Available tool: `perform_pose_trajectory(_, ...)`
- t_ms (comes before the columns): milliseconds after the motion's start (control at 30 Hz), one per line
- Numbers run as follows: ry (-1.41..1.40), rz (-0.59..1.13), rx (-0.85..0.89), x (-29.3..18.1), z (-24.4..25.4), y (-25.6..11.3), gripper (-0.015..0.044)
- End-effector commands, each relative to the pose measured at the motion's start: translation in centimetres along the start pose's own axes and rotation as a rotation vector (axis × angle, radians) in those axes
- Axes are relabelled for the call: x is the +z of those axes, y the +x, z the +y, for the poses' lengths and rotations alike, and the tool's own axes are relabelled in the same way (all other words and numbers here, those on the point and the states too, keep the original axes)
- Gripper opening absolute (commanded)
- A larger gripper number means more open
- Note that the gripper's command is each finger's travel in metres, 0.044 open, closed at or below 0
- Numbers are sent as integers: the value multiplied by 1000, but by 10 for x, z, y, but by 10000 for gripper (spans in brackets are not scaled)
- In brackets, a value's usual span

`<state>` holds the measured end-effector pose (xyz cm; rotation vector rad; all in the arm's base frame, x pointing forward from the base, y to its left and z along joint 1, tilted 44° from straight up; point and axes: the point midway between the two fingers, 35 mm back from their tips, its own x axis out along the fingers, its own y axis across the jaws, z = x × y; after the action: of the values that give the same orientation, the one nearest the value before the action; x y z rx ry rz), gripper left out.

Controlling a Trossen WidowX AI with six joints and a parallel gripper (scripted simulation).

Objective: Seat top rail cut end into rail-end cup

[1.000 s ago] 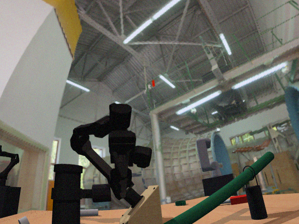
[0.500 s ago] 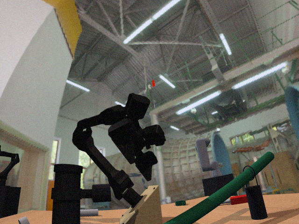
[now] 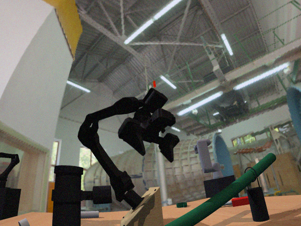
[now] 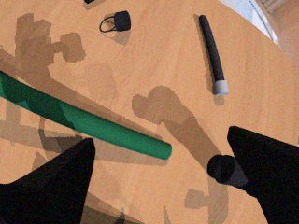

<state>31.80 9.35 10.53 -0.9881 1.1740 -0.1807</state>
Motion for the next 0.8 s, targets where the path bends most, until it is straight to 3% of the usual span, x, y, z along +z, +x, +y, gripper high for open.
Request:
perform_pose_trajectory(0, 317, -1, 12, 15, 27, -21, 440)
perform_pose_trajectory(433, 265, 16, 14, 15, 28, -18, 440)
perform_pose_trajectory(767, -642, 276, 217, 9, 45, 47, 440)
